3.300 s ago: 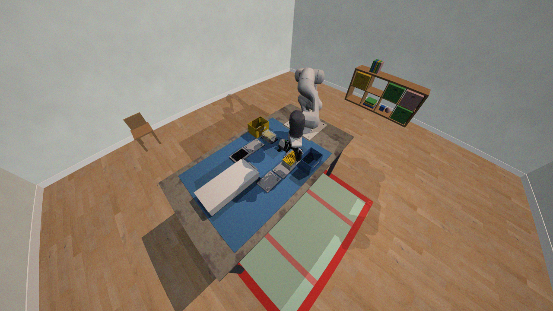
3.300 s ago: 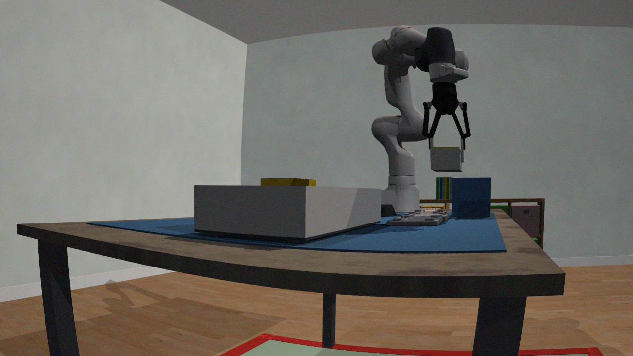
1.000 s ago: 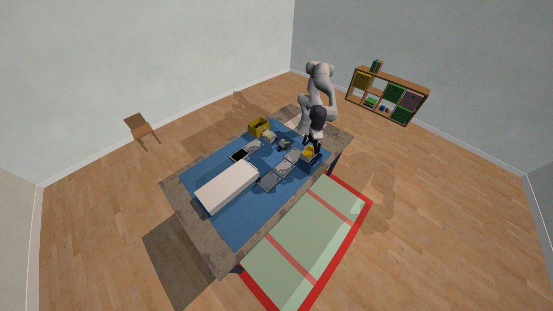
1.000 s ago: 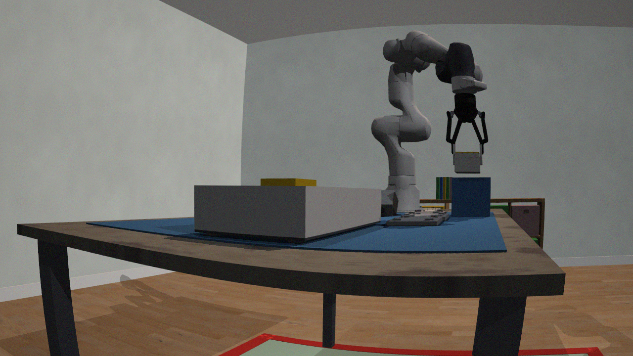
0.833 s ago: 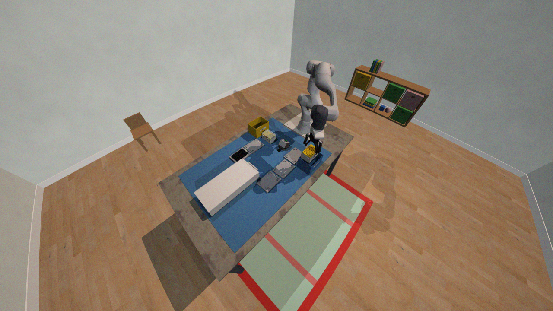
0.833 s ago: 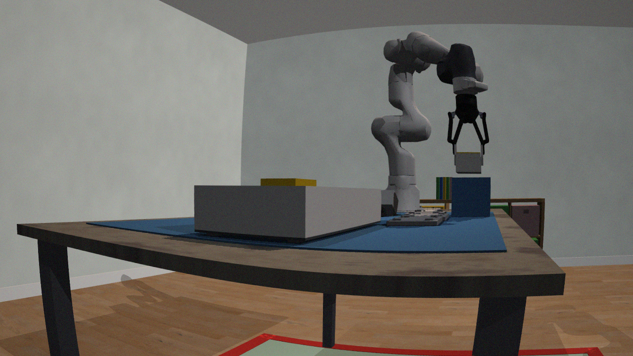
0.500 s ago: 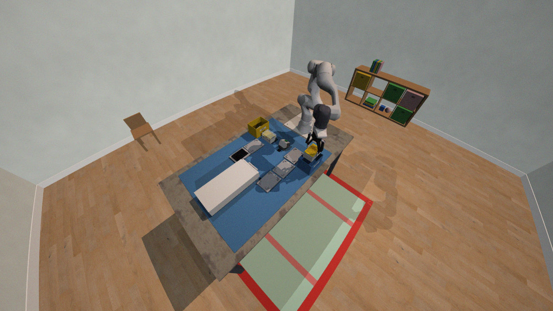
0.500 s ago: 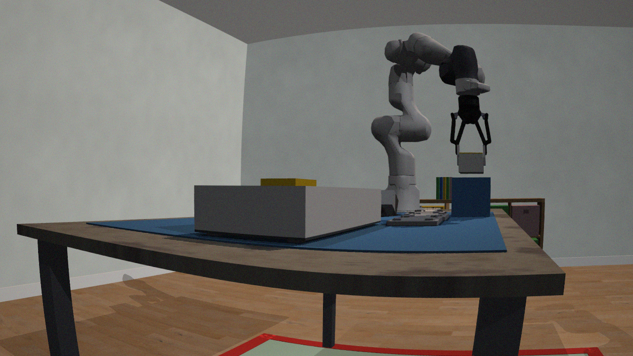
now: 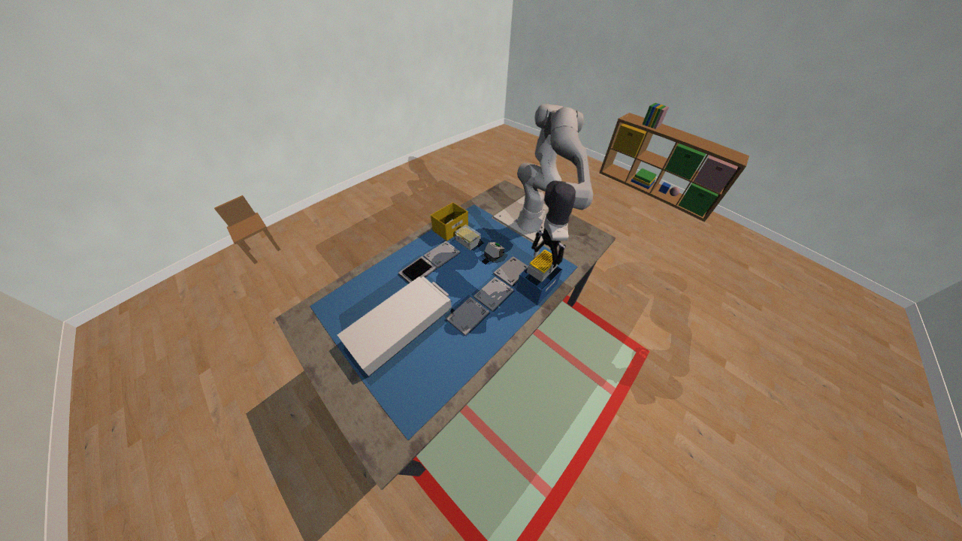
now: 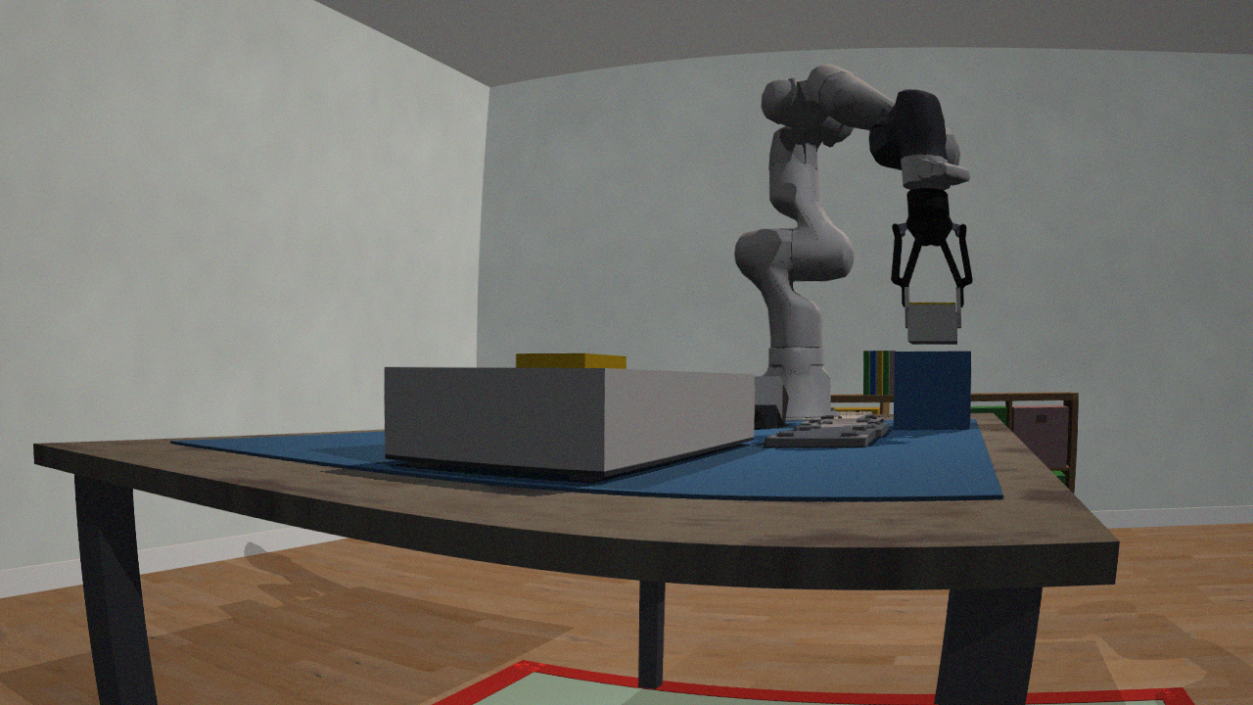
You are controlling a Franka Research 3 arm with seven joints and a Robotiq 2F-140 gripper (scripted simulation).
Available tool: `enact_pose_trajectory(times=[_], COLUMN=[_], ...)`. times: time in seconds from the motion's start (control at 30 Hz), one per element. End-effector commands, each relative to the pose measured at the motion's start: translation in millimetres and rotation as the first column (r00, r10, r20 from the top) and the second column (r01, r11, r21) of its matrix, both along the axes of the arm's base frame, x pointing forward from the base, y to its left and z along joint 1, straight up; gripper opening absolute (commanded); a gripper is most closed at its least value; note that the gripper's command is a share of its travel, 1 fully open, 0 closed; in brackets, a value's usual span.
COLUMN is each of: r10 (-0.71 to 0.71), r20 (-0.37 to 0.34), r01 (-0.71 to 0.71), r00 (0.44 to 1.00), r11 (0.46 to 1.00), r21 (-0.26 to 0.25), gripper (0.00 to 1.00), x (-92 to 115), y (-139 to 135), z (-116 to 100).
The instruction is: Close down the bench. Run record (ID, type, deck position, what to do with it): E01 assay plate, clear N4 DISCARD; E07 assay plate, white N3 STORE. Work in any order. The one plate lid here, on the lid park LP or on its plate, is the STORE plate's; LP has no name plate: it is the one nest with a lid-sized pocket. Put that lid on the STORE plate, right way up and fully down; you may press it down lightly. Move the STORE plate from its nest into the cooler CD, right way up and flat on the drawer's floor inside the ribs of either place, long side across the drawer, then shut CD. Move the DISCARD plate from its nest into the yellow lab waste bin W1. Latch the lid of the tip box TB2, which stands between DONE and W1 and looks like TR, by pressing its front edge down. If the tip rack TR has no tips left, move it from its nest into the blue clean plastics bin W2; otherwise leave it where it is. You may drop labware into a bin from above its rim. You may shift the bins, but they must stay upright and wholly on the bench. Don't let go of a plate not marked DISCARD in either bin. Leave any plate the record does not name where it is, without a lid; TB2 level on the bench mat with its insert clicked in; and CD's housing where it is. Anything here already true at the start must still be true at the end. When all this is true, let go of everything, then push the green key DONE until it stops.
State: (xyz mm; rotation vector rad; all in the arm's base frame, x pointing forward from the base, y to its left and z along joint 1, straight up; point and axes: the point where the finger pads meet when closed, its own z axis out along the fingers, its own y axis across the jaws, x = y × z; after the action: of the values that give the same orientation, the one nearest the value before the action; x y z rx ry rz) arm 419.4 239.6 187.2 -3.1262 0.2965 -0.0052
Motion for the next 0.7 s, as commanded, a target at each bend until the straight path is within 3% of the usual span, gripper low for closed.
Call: enact_pose_trajectory(times=[0.0, 0.03, 0.07, 0.67], r10=[-0.005, -0.005, -0.005, -0.005], r20=[0.004, 0.004, 0.004, 0.004], r01=[0.005, 0.005, 0.005, 0.005], r00=[1.0, 1.0, 1.0, 1.0], r11=[1.0, 1.0, 1.0, 1.0], r21=[0.002, 0.002, 0.002, 0.002], gripper=[0.0, 0.0, 0.66, 0.66], x=[0.0, 0.0, 0.0, 0.0], y=[1.4, 1.4, 1.4, 1.4], z=[0.7, 0.7, 0.7, 0.7])
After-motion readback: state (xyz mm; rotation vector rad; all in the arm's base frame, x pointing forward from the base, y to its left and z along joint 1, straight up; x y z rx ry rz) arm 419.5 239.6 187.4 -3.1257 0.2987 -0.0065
